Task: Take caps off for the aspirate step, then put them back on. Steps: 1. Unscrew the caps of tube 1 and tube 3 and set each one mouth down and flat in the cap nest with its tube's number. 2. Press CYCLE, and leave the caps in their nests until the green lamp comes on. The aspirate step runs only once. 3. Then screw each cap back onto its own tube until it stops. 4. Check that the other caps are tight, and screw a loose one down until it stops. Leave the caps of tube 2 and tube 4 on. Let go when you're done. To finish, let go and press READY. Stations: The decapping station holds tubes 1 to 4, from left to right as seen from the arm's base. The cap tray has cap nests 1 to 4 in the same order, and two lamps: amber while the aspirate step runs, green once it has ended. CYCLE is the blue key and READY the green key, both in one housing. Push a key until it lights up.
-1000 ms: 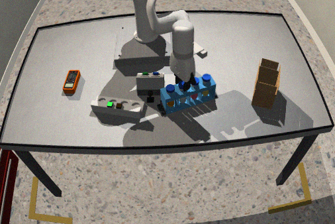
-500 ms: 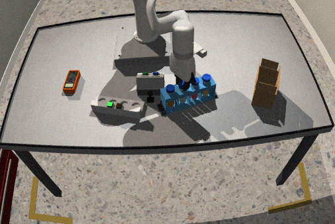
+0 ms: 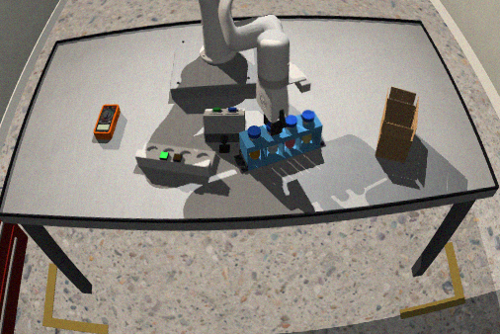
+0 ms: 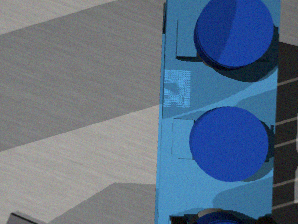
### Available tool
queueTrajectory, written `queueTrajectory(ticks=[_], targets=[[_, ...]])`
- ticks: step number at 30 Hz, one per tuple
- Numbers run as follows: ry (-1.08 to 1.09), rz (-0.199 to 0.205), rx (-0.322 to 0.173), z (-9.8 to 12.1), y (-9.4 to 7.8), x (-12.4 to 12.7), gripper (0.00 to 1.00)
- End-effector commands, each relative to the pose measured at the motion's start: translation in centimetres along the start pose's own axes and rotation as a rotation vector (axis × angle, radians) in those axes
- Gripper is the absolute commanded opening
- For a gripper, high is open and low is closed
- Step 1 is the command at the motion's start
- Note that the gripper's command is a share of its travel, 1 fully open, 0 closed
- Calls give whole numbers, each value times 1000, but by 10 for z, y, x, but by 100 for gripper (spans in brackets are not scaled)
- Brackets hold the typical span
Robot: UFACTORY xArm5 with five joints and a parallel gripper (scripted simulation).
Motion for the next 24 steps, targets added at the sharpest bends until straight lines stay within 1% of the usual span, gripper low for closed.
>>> queueTrajectory(ticks=[1,2,4,5,6,13,14,24], targets=[[-279,4,1,0,1,1,0],[-320,4,1,0,1,1,0],[-320,4,1,0,1,1,0],[-391,4,1,0,1,1,0],[-410,4,1,0,1,1,0],[-410,4,1,0,1,1,0],[-410,4,1,0,1,1,46],[-410,4,1,0,1,1,46]])
Point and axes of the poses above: the point where the finger pads meet when closed, its own y axis back along the fingers, its own x axis across the jaws, z = x × y, the point moved 8 cm from there along y, back along the fingers, and after that the axes turned 1 degree about -y, right-handed, at the moved point
